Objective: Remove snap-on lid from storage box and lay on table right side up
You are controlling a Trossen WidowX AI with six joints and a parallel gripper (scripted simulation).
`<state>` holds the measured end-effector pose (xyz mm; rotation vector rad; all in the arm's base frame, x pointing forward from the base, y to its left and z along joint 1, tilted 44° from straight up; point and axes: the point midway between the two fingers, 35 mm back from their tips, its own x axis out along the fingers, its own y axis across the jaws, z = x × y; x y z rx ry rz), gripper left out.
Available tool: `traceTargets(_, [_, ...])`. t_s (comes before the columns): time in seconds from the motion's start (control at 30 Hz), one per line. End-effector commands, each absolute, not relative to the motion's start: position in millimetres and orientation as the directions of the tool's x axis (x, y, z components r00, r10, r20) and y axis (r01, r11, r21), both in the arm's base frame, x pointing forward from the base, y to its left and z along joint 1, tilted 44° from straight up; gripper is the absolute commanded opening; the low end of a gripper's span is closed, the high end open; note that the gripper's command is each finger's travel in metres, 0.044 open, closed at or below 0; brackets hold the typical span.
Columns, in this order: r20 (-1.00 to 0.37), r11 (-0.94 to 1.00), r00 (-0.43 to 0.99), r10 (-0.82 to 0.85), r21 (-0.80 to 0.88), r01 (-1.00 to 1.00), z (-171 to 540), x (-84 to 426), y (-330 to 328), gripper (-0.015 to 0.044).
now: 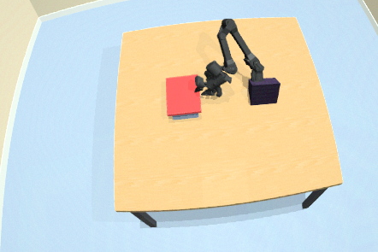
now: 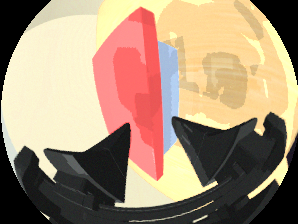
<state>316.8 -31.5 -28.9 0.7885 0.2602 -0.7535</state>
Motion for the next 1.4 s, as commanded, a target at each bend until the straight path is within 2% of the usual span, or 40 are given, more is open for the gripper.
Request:
traceTargets(0.0, [-0.470,0.469,0.721,-0.509,0.551,0.690,-30.7,323.6,-34.3,0.0235])
traceTargets(0.03, [-0.470,0.469,0.721,-0.509,0.551,0.690,-30.8,323.8,-34.5,0.0235])
traceTargets(0.1, [-0.470,0.469,0.721,-0.509,0.551,0.690,-30.8,323.8,-34.5,0.0183])
traceTargets(0.47, [-0.470,0.469,0.721,-0.509,0.551,0.690,-30.8,323.8,-34.5,0.0109])
traceTargets(0.6, [-0.470,0.469,0.721,-0.509,0.551,0.690,-30.8,323.8,-34.5,0.0004])
traceTargets(1.37, [-0.470,0.467,0.720,-0.510,0.551,0.691,-27.5,322.5,-31.8,0.0000])
